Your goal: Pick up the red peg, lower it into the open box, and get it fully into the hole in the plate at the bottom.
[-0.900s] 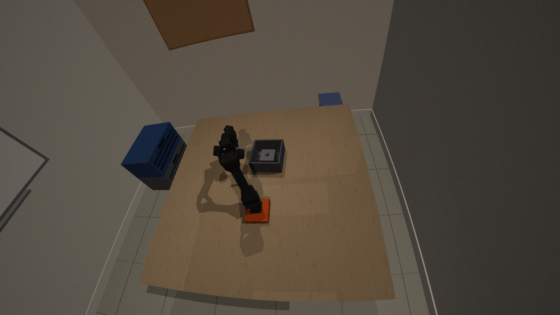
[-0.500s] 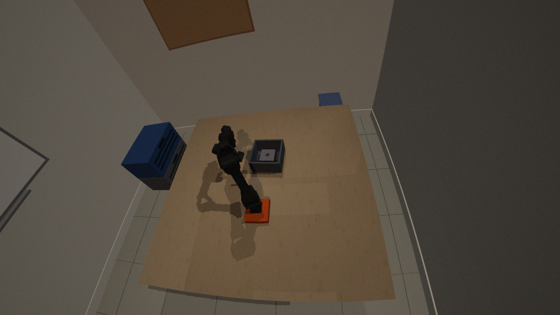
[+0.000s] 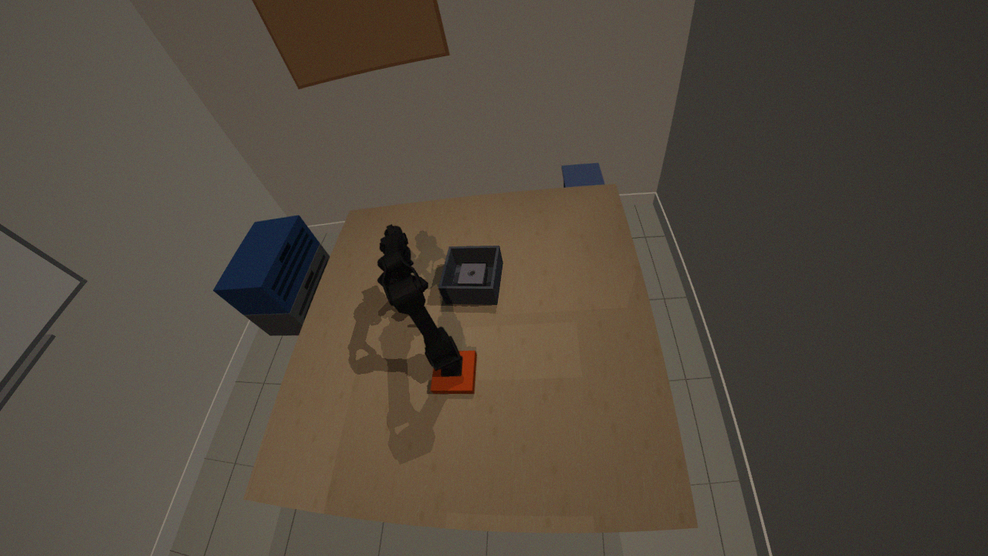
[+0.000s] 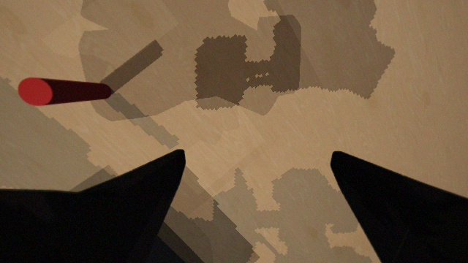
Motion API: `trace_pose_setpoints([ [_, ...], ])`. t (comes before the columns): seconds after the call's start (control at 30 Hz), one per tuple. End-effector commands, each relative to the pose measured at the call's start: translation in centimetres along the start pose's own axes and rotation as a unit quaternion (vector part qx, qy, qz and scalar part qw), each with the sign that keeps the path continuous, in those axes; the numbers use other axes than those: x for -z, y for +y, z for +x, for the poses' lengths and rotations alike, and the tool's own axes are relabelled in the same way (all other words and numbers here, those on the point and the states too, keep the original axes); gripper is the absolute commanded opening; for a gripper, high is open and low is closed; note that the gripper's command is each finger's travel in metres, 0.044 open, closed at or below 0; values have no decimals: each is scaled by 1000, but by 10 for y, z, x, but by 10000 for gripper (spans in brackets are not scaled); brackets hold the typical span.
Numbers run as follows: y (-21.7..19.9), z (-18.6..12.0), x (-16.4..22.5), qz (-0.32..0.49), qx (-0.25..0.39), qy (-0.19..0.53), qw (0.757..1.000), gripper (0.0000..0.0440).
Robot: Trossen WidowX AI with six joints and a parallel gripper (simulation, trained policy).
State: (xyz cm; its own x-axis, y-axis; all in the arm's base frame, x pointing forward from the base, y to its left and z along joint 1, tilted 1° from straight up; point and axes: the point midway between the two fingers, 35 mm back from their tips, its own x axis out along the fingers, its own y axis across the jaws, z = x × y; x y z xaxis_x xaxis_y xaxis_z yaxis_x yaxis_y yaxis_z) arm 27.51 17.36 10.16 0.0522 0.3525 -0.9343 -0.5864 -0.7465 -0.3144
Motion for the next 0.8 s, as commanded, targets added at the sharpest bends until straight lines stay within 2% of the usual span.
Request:
trace_pose_setpoints([
  [0.0,9,-2,-5,72,-19,11,997,440],
  [0.37,29,-7,-15,254,-53,43,965,440],
  [0.57,39,-8,-21,350,-66,64,932,440],
  [0.77,49,-9,-26,442,-74,87,890,440],
])
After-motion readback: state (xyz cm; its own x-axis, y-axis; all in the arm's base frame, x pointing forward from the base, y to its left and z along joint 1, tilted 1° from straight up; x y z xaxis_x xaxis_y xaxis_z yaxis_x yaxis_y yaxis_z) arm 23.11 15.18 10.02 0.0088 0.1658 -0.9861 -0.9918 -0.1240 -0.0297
